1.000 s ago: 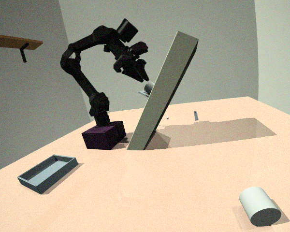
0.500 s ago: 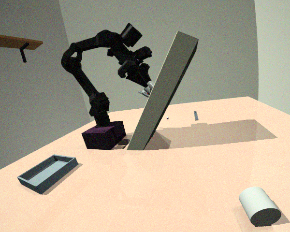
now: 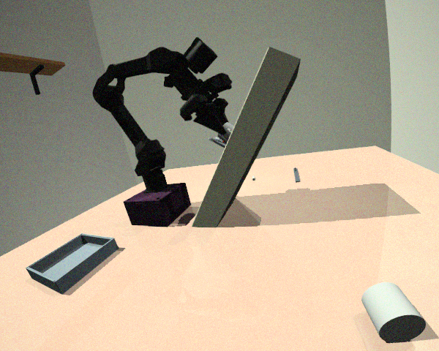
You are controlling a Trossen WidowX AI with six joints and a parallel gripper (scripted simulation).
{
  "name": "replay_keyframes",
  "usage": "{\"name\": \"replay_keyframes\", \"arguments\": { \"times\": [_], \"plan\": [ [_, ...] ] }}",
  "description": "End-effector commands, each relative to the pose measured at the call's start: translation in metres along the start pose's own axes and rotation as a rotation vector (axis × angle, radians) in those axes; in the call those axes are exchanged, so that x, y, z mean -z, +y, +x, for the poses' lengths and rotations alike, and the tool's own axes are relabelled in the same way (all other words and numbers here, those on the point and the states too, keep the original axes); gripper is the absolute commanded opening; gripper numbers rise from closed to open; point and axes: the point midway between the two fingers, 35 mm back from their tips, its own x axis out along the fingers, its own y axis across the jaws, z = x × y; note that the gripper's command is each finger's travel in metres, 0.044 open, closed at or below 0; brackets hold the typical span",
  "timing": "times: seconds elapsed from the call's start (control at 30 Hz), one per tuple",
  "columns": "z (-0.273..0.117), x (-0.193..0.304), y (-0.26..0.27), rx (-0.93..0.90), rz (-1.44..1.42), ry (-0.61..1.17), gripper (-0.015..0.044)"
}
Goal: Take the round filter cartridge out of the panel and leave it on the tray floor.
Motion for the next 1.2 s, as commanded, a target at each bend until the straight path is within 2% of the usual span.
{"name": "replay_keyframes", "arguments": {
  "times": [0.0, 0.07, 0.3, 0.33, 0.57, 1.17],
  "plan": [
    [0.000, 0.000, 0.000, -0.001, 0.000, -0.001, 0.0206],
    [0.000, 0.000, 0.000, -0.001, 0.000, -0.001, 0.0192],
    [-0.004, -0.008, 0.000, 0.000, 0.000, -0.001, 0.0008],
    [-0.006, -0.012, 0.000, 0.000, 0.000, -0.001, 0.0000],
    [-0.017, -0.024, 0.000, 0.000, 0.000, -0.001, 0.0000],
    [-0.102, -0.030, 0.000, 0.000, 0.000, 0.003, 0.0000]
  ]
}}
